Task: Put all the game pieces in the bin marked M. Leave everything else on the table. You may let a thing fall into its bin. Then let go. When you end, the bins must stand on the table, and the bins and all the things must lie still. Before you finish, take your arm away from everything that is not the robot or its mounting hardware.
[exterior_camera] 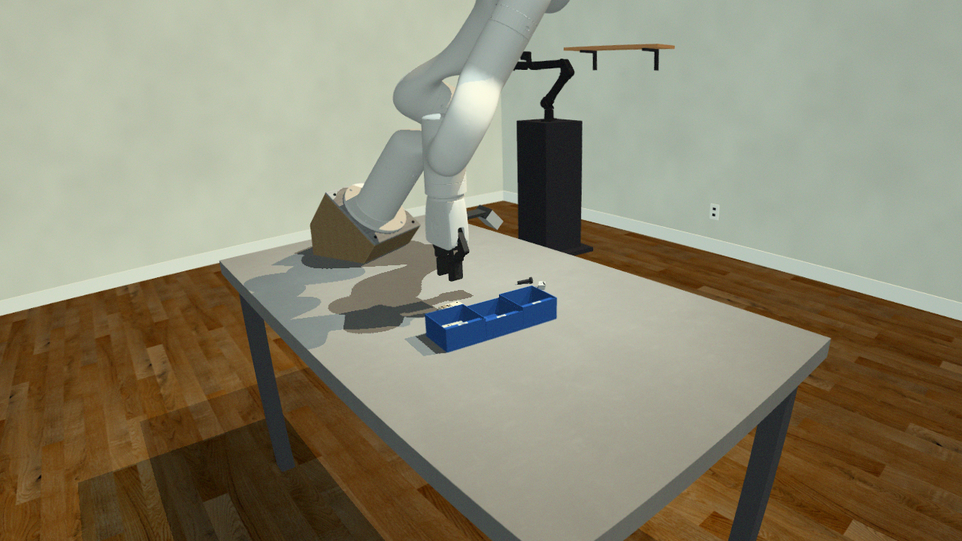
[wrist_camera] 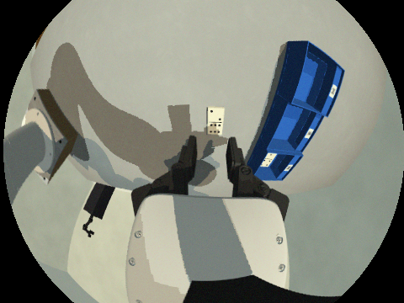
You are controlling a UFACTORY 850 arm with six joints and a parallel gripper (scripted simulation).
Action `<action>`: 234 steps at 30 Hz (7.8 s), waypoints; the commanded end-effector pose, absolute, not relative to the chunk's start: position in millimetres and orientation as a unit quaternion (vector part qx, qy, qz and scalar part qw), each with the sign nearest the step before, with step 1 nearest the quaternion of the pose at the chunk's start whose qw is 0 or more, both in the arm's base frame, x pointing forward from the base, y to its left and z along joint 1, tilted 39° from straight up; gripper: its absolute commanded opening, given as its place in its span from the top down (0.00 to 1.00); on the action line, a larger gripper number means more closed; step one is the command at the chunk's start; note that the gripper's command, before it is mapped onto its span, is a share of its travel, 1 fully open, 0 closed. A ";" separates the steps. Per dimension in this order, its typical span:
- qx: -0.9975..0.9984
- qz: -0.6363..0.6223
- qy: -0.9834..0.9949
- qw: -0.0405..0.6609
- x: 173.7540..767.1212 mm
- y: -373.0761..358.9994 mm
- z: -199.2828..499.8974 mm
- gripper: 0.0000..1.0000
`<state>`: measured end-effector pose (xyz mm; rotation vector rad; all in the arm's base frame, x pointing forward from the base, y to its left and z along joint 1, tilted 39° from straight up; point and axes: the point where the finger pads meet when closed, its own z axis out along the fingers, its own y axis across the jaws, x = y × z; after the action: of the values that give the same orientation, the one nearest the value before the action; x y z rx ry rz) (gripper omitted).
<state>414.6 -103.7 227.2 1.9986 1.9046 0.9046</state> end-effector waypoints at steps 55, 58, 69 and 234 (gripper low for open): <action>0.683 0.309 0.651 0.118 457.7 -92.0 177.2 0.59; 0.683 0.309 0.651 0.118 457.7 -91.9 177.2 0.59; 0.683 0.309 0.651 0.118 457.7 -92.0 177.2 1.00; 0.702 0.313 0.630 0.109 540.0 -181.1 247.9 0.69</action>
<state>539.7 -180.7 247.2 2.0658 1.8538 0.9195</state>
